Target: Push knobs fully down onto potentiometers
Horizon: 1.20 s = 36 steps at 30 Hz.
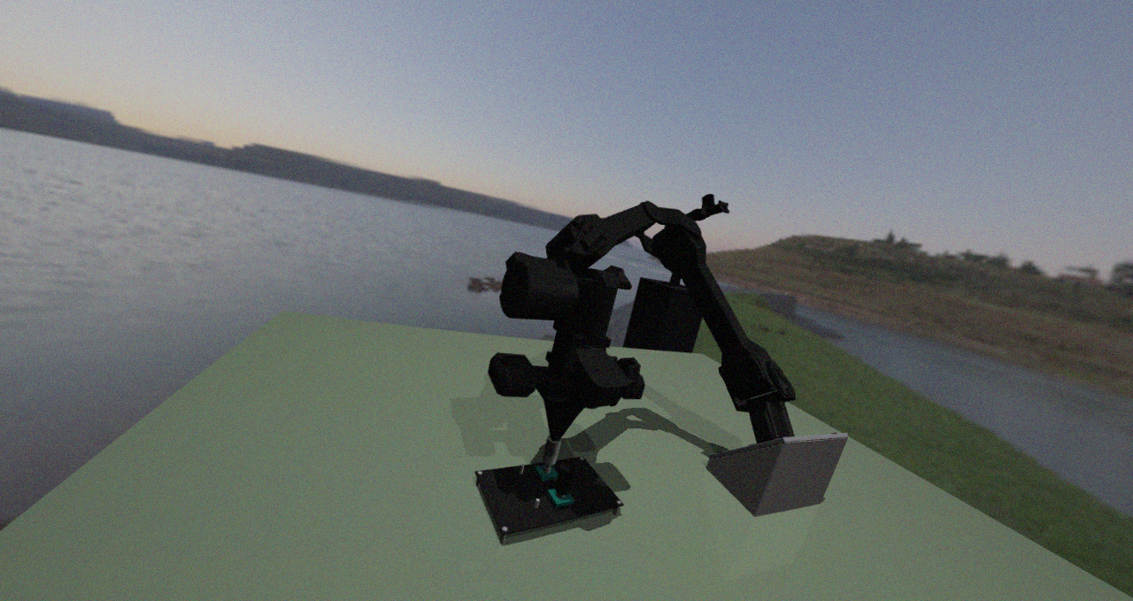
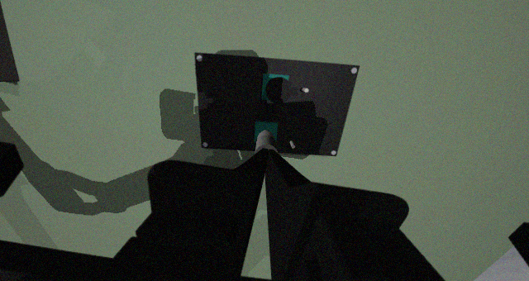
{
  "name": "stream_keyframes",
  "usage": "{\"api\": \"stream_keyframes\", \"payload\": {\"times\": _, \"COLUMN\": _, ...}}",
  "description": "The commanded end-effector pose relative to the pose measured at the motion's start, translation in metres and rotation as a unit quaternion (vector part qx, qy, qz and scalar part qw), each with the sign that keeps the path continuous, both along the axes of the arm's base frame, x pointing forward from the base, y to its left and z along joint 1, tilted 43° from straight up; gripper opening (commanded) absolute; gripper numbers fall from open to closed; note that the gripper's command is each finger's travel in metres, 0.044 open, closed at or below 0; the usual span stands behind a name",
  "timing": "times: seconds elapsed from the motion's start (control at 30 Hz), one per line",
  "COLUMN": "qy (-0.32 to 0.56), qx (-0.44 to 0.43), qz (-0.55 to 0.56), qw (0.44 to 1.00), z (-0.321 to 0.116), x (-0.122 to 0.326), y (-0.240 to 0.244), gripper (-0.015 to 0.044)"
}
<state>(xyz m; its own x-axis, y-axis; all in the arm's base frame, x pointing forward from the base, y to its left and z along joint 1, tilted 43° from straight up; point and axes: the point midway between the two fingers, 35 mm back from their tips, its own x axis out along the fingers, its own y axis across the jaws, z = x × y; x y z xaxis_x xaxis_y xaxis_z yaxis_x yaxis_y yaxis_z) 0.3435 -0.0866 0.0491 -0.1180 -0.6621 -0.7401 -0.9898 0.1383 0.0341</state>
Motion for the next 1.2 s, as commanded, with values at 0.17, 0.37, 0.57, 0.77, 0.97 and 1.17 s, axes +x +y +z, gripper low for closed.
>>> {"api": "stream_keyframes", "payload": {"times": 0.17, "qy": 0.000, "qx": -0.001, "qz": -0.008, "qw": 1.000, "z": -0.0061, "x": -0.0008, "y": -0.0091, "gripper": 0.0000}}
{"api": "stream_keyframes", "payload": {"times": 0.37, "qy": 0.000, "qx": -0.001, "qz": -0.008, "qw": 1.000, "z": -0.0084, "x": -0.0013, "y": -0.0112, "gripper": 0.0000}}
{"api": "stream_keyframes", "payload": {"times": 0.57, "qy": 0.000, "qx": -0.001, "qz": -0.008, "qw": 1.000, "z": -0.0085, "x": -0.0013, "y": -0.0113, "gripper": 0.0000}}
{"api": "stream_keyframes", "payload": {"times": 0.77, "qy": 0.000, "qx": -0.001, "qz": -0.008, "qw": 1.000, "z": -0.0095, "x": -0.0015, "y": -0.0122, "gripper": 0.0000}}
{"api": "stream_keyframes", "payload": {"times": 0.97, "qy": 0.000, "qx": -0.001, "qz": -0.008, "qw": 1.000, "z": -0.0109, "x": -0.0017, "y": -0.0135, "gripper": 0.0000}}
{"api": "stream_keyframes", "payload": {"times": 1.17, "qy": 0.000, "qx": -0.001, "qz": -0.008, "qw": 1.000, "z": -0.0109, "x": -0.0017, "y": -0.0135, "gripper": 0.0000}}
